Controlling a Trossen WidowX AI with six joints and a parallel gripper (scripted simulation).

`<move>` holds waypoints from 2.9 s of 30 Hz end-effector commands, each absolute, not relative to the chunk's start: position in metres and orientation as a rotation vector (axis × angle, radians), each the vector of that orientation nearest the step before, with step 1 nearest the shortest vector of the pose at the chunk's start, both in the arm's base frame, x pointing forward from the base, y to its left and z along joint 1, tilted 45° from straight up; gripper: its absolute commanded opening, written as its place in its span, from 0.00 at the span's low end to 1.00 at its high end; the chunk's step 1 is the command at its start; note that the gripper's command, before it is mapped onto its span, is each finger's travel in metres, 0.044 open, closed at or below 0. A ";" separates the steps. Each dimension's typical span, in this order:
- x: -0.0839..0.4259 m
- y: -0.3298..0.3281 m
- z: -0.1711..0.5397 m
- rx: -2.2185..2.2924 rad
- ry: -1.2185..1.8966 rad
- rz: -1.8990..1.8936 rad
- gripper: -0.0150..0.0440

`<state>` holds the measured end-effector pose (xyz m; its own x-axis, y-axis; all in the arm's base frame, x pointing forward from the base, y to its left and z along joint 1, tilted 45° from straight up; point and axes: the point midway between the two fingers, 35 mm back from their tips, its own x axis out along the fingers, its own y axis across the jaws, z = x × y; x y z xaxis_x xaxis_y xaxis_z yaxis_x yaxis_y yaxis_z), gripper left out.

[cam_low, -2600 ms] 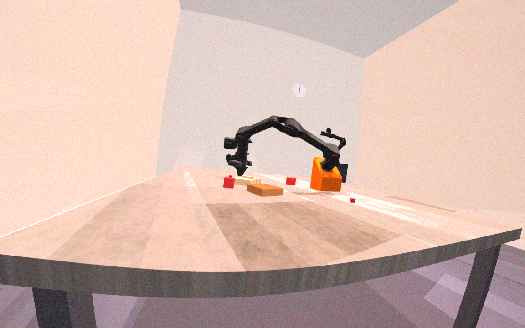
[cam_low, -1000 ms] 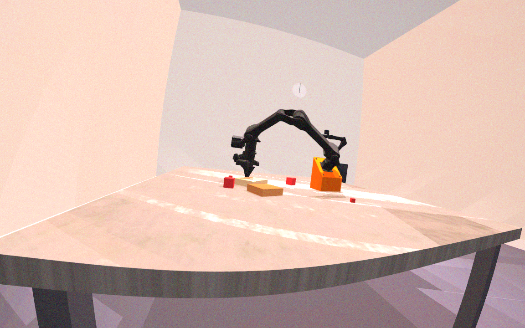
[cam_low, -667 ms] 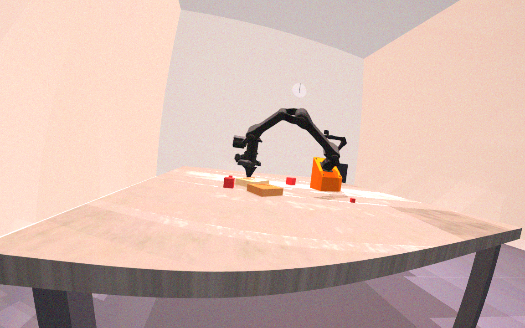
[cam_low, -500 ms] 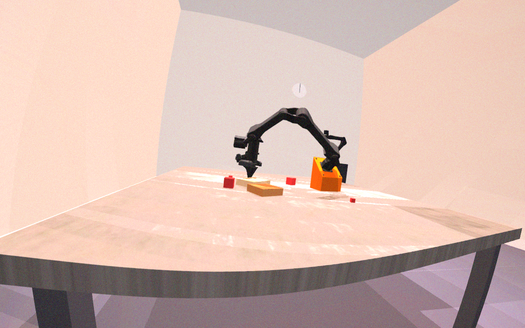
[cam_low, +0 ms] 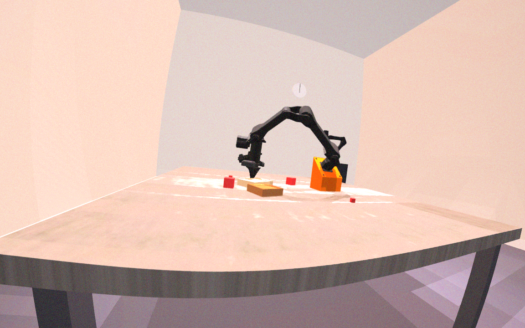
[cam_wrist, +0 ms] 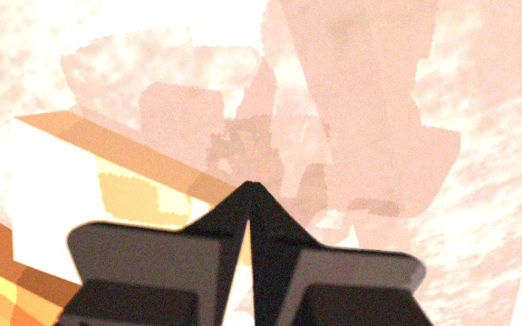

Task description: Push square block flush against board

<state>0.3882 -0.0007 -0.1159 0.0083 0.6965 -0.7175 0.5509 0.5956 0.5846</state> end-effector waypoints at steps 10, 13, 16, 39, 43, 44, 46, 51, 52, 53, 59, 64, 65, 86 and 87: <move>0.372 0.017 -0.110 1.056 1.687 0.161 0.25; 0.370 0.020 -0.107 1.056 1.687 0.161 0.25; 0.368 0.022 -0.105 1.056 1.687 0.161 0.25; 0.395 0.010 -0.117 1.055 1.685 0.161 0.25; 0.400 0.007 -0.120 1.055 1.685 0.161 0.25; 0.401 0.007 -0.120 1.055 1.685 0.161 0.25; 0.404 0.005 -0.122 1.055 1.685 0.161 0.25; 0.410 0.002 -0.125 1.055 1.684 0.162 0.25; 0.411 0.002 -0.126 1.055 1.684 0.162 0.25; 0.412 0.001 -0.127 1.054 1.684 0.162 0.25; 0.411 -0.034 -0.088 1.053 1.684 0.159 0.25; 0.411 -0.036 -0.086 1.052 1.684 0.159 0.25; 0.410 -0.036 -0.086 1.048 1.682 0.164 0.25; 0.338 -0.007 -0.050 0.522 1.458 0.695 0.25; 0.334 -0.006 -0.049 0.495 1.444 0.719 0.25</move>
